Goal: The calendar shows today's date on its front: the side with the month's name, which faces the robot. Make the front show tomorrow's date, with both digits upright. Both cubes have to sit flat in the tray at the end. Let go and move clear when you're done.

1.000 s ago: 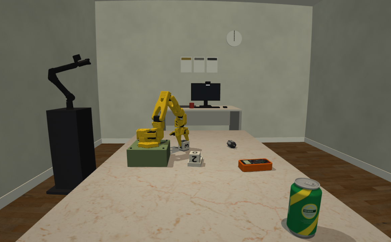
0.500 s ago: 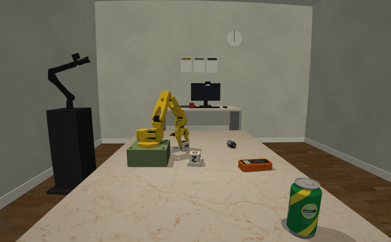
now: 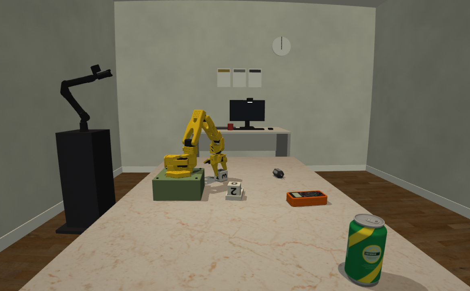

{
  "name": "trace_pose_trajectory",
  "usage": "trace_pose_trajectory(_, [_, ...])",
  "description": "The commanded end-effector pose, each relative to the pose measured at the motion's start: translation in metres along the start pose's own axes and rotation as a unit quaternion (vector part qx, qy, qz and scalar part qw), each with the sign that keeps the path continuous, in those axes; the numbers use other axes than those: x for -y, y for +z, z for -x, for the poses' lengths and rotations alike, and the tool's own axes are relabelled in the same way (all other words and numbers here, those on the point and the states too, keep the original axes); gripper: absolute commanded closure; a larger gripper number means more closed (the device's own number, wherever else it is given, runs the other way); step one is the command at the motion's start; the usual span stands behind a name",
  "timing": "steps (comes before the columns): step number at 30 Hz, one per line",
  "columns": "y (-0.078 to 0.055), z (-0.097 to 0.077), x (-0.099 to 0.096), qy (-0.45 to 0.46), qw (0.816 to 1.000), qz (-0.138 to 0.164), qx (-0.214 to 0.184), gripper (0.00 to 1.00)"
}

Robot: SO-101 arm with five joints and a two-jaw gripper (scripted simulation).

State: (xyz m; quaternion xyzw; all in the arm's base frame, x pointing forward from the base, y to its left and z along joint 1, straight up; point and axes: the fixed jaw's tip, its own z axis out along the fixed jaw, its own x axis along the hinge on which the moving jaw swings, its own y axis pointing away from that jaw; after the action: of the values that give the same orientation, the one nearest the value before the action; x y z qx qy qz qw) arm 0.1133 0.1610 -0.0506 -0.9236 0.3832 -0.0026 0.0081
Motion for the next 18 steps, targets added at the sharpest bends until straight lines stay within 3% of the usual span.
trace_pose_trajectory(1, [0.0018, 0.0014, -0.0026, -0.005, 1.000, 0.004, 0.000, 0.73])
trace_pose_trajectory(18, [0.0018, 0.0014, -0.0026, -0.005, 1.000, 0.004, 0.000, 0.69])
